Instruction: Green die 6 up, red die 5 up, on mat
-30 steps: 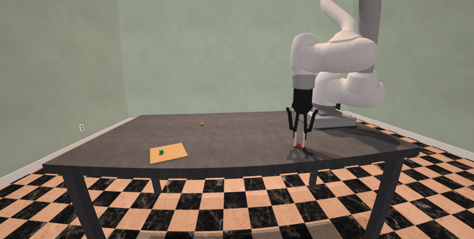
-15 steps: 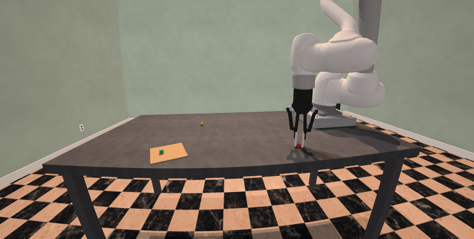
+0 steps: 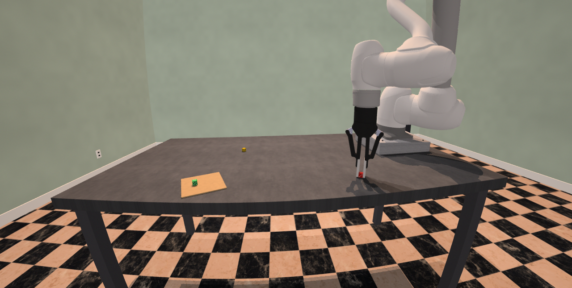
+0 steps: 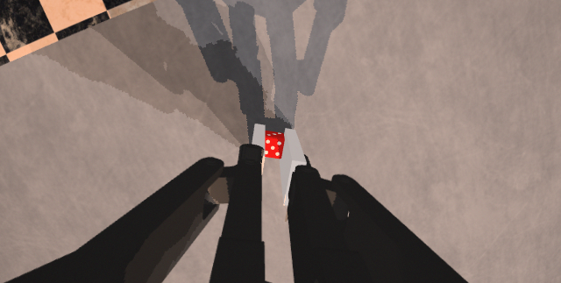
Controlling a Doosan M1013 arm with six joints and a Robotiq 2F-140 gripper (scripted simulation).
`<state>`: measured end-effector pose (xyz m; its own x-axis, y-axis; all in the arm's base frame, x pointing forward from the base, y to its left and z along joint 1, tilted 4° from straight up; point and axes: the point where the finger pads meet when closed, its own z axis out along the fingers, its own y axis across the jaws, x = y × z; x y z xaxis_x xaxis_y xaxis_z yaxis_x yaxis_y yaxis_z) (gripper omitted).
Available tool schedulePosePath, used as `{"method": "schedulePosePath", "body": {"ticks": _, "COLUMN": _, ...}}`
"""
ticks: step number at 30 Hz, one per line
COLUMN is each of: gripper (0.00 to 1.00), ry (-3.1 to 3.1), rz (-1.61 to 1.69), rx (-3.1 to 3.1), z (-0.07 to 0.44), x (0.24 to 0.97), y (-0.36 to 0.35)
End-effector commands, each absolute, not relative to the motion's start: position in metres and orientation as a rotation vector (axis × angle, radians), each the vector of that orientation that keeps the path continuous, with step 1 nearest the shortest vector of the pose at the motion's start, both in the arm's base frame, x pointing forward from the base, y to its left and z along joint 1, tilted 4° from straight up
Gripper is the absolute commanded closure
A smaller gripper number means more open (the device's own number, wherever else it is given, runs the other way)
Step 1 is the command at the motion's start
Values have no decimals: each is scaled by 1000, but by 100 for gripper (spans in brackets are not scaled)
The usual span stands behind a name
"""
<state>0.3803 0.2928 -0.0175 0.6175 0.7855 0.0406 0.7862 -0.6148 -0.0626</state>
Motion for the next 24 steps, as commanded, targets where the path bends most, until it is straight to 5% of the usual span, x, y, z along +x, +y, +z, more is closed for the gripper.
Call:
{"method": "schedulePosePath", "body": {"ticks": 1, "gripper": 84, "ry": -1342, "rz": -13, "rx": -2754, "z": -19, "x": 378, "y": 294}}
{"method": "schedulePosePath", "body": {"ticks": 24, "gripper": 84, "ry": -1342, "rz": -13, "rx": -2754, "z": -16, "x": 378, "y": 294}}
